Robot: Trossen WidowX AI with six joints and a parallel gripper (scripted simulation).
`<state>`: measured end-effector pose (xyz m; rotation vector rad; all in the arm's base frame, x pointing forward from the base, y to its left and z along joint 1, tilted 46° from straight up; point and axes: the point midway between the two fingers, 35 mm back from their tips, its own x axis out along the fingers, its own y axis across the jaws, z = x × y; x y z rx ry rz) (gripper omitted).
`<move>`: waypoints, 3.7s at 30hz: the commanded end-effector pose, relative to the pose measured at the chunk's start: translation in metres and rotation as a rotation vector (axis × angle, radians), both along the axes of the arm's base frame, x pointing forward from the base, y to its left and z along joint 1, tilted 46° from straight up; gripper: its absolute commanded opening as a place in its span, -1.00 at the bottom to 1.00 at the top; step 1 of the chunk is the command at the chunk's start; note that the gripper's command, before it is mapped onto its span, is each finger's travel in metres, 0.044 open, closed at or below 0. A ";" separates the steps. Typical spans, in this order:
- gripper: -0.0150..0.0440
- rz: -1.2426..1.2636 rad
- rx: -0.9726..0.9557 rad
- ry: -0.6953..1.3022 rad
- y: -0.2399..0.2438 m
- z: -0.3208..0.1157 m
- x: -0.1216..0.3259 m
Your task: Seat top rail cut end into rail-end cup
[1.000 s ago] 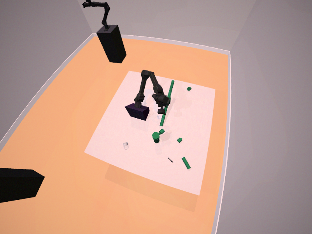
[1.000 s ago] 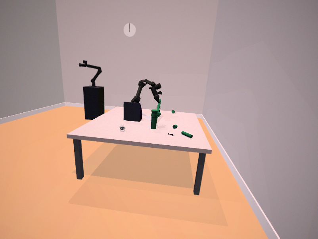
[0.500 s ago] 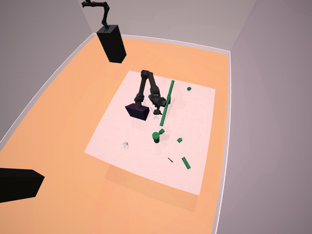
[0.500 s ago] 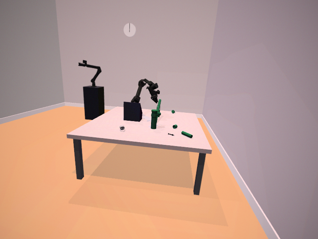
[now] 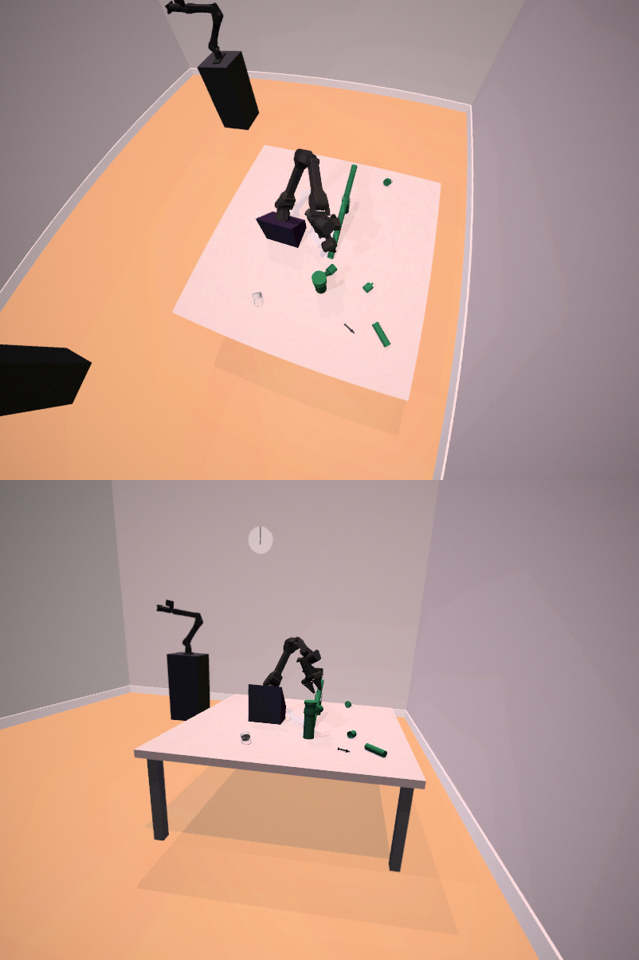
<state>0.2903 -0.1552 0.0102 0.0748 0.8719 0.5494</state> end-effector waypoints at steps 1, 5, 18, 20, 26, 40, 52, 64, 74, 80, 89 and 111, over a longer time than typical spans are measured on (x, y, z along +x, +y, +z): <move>1.00 0.327 -0.333 -0.163 -0.042 -0.054 0.011; 1.00 0.331 -0.336 -0.164 -0.042 -0.055 0.011; 1.00 0.331 -0.336 -0.164 -0.040 -0.057 0.011; 1.00 0.331 -0.335 -0.164 -0.033 -0.064 0.012; 1.00 0.330 -0.335 -0.165 -0.019 -0.078 0.013; 1.00 0.331 -0.335 -0.165 -0.014 -0.090 0.022; 1.00 0.331 -0.335 -0.165 -0.006 -0.105 0.032; 1.00 0.330 -0.334 -0.167 0.003 -0.120 0.041; 1.00 0.330 -0.333 -0.169 0.010 -0.131 0.048; 0.56 0.330 -0.333 -0.169 0.010 -0.131 0.048; -0.18 0.330 -0.333 -0.169 0.010 -0.131 0.048; -0.49 0.419 -0.354 -0.287 0.015 -0.128 0.035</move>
